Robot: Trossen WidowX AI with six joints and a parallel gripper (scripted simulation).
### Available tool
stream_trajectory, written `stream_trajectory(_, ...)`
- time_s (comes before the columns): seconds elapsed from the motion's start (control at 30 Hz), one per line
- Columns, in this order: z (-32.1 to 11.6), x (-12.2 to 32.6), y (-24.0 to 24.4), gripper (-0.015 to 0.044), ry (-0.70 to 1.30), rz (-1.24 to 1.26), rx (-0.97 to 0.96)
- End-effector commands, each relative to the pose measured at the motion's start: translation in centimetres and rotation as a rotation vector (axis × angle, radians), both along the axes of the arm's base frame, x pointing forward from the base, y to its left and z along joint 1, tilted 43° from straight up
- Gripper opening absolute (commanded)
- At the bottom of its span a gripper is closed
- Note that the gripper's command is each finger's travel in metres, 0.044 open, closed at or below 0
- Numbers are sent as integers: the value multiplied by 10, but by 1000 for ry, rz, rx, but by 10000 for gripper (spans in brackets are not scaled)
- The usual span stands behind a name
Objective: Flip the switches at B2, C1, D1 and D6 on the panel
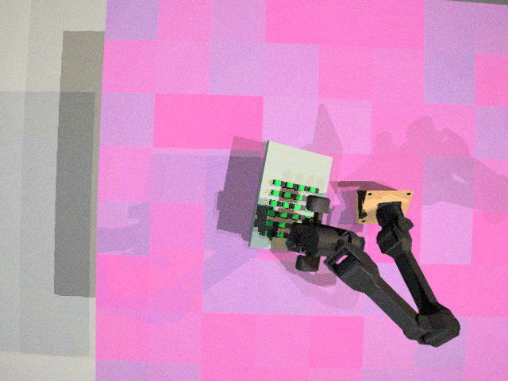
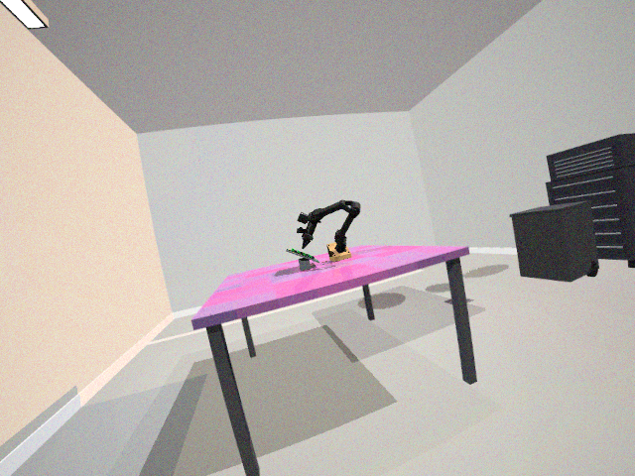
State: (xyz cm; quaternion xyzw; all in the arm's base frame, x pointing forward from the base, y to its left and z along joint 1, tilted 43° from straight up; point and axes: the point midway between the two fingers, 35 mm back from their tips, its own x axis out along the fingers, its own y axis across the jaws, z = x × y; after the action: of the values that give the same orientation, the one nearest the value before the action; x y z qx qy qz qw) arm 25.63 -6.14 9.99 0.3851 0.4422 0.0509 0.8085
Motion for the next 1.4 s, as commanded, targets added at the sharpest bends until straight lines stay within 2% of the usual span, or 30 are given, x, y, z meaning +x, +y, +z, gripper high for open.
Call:
stream_trajectory(0.0, -7, 2, 5, 0, 10, -3, 6)
stream_trajectory(1.37, -17, 10, 11, 0, 10, -3, 6)
